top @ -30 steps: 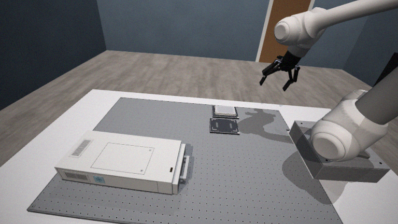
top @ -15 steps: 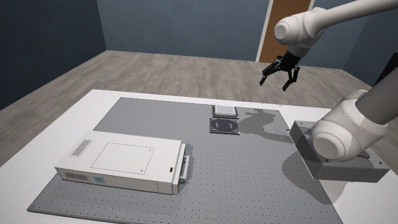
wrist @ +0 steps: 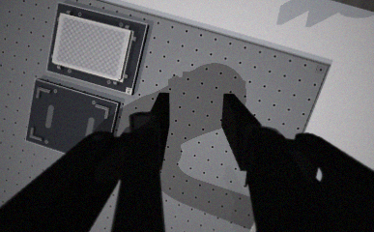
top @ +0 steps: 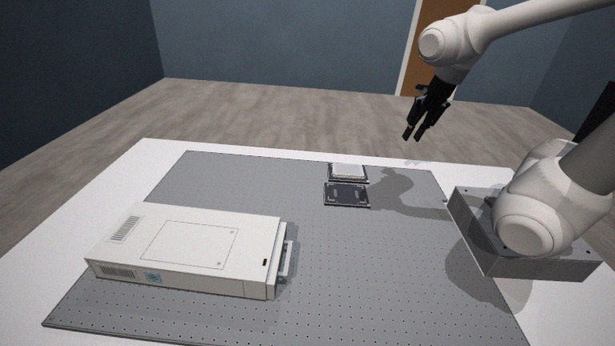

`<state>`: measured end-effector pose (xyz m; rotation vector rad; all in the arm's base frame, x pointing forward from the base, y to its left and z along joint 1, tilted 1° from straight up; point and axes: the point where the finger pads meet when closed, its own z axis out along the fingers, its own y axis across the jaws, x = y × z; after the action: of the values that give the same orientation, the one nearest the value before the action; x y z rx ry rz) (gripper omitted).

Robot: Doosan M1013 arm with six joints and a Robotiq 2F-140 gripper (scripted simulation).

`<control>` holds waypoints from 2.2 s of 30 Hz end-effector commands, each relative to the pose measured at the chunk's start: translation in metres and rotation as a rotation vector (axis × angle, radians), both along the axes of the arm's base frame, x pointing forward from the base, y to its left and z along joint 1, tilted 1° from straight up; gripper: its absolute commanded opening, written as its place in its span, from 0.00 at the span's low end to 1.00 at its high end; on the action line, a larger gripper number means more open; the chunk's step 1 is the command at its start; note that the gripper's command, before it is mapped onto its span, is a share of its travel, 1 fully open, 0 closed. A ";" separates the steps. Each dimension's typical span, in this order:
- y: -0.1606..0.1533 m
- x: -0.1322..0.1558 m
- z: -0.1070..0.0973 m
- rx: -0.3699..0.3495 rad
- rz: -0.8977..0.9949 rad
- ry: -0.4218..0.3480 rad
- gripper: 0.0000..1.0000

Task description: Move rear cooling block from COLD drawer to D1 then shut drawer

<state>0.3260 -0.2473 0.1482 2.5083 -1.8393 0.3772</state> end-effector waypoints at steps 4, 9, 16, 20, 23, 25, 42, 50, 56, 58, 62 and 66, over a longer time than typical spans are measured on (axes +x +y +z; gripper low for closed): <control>0.015 0.019 0.003 0.006 0.095 0.020 0.35; 0.030 0.034 0.006 0.011 0.221 0.043 0.35; 0.046 0.049 0.009 0.006 0.304 0.063 0.35; 0.053 0.055 0.011 0.008 0.355 0.072 0.35; 0.061 0.062 0.012 0.007 0.380 0.078 0.35; 0.067 0.067 0.013 0.007 0.406 0.083 0.35; 0.117 0.100 0.021 0.007 0.690 0.137 0.35; 0.145 0.114 0.025 0.006 0.845 0.165 0.35; 0.159 0.121 0.027 0.005 0.871 0.170 0.35; 0.167 0.124 0.028 0.005 0.924 0.180 0.35; 0.182 0.130 0.030 0.004 1.000 0.194 0.35; 0.196 0.135 0.032 0.003 1.027 0.198 0.35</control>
<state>0.4555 -0.0641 0.1787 3.1149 -0.4480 0.1119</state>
